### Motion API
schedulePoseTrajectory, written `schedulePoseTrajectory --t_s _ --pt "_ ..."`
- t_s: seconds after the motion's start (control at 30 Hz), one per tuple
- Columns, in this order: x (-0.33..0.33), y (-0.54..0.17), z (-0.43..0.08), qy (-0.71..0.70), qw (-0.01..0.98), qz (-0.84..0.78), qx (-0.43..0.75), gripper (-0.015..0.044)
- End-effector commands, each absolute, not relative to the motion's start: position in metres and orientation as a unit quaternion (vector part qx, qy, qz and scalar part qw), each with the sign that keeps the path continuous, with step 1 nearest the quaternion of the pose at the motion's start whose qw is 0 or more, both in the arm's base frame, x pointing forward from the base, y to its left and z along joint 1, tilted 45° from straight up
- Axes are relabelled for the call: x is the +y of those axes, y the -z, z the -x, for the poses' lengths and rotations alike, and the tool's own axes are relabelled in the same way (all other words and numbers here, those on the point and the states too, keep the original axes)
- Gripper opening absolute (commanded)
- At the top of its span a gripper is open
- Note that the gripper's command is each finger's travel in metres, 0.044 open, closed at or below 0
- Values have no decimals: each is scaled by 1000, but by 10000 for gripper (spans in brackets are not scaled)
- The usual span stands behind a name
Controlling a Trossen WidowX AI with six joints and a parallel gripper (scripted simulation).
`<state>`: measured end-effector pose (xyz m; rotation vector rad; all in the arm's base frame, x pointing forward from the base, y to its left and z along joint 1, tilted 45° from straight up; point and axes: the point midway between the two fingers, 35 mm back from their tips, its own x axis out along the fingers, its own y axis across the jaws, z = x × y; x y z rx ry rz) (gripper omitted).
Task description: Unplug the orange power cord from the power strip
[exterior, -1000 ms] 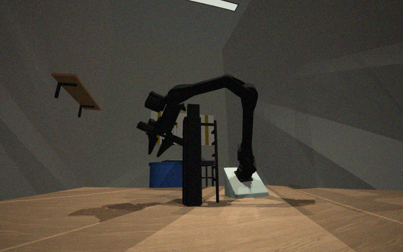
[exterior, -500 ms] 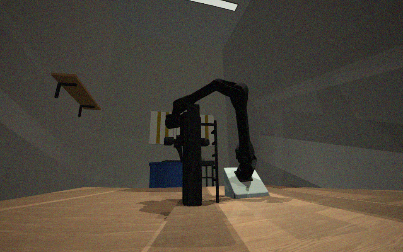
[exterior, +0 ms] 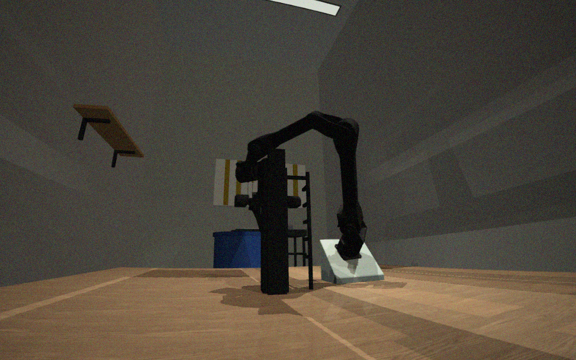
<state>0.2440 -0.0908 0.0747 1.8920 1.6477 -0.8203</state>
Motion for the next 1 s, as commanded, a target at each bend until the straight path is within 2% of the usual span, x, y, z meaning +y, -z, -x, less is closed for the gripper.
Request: schedulePoseTrajectory --t_s 0.0,0.77,0.9,0.97 --pt "-86 -80 -244 301 246 -696 604 160" --pt "-66 -82 -246 300 245 -696 604 160" --pt "-68 -84 -246 300 247 -694 605 55" --pt "-68 -84 -246 300 247 -694 605 42"
